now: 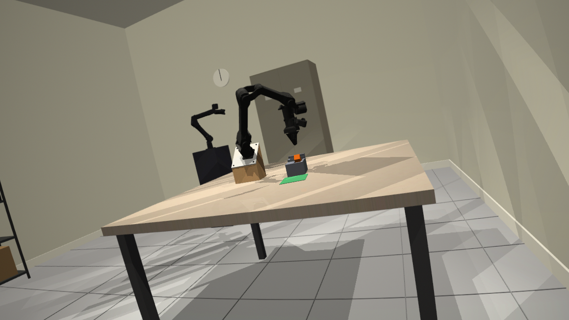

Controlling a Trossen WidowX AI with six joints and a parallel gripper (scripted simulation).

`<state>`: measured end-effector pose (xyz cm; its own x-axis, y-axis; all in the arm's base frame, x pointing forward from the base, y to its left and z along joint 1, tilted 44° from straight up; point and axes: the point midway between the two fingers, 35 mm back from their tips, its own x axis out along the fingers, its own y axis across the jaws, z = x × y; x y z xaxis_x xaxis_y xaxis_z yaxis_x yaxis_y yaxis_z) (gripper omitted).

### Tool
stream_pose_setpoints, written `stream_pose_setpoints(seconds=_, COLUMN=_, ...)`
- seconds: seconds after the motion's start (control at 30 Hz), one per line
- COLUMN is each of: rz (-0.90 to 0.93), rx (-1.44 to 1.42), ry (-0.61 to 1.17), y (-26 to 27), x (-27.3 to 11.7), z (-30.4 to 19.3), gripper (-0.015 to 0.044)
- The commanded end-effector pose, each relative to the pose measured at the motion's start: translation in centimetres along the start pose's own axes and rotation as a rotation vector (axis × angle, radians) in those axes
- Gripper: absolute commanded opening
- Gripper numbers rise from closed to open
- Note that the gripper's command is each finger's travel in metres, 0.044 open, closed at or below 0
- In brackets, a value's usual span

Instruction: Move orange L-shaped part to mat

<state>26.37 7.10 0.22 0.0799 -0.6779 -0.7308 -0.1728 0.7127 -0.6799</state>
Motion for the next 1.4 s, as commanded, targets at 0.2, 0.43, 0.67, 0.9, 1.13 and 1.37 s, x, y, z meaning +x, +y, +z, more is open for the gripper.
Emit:
stream_pose_setpoints(seconds=0.2, rz=0.000, rx=-0.001, ry=-0.002, y=0.0, x=0.1, z=0.0, gripper=0.0180)
stream_pose_setpoints(seconds=0.43, rz=0.000, rx=-0.001, ry=-0.002, y=0.0, x=0.1, z=0.0, gripper=0.0180)
stream_pose_setpoints(seconds=0.67, rz=0.000, rx=-0.001, ry=-0.002, y=0.0, x=0.1, z=0.0, gripper=0.0180)
stream_pose_setpoints(seconds=0.9, rz=0.000, rx=0.258, ry=0.001, y=-1.2, x=0.0, z=0.3, gripper=0.0280)
stream_pose_setpoints(seconds=1.13, rz=-0.008, rx=1.053, ry=0.008, y=-5.2, x=-0.2, z=0.8, gripper=0.0280)
stream_pose_setpoints(seconds=1.37, rz=-0.020, rx=1.573, ry=0.008, y=-7.9, x=-0.2, z=0.8, gripper=0.0280)
